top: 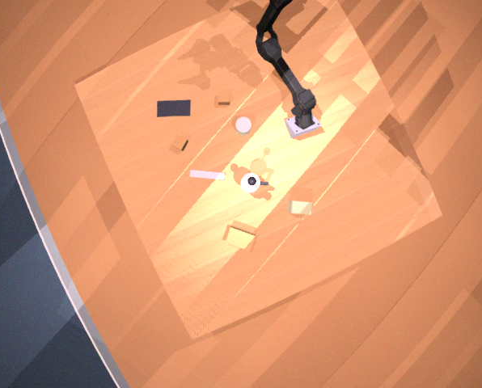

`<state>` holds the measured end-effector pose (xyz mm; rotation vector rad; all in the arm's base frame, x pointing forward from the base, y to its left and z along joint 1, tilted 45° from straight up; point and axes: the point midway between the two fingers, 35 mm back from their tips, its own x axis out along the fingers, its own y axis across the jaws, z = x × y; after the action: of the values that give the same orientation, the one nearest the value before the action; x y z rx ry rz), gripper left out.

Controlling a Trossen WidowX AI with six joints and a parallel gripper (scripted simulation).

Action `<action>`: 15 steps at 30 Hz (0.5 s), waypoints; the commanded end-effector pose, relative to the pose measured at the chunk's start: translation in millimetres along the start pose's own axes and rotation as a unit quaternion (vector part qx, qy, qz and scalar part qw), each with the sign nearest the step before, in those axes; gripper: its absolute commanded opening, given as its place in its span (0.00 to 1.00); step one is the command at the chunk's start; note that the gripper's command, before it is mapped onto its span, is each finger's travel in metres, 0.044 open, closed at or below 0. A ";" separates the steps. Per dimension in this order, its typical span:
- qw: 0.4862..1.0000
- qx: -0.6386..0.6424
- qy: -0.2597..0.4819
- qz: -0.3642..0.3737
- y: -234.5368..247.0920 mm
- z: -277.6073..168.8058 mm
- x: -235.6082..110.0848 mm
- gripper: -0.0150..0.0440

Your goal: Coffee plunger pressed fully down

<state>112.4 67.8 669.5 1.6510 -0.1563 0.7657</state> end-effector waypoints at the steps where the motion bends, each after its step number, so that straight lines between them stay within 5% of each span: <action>1: 0.997 -0.081 0.013 -0.009 -16.9 -34.3 3.8 1.00; 15: 0.972 -0.230 0.021 -0.032 -68.7 -88.4 22.8 1.00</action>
<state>123.6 153.4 637.5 1.2595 -0.2281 0.6675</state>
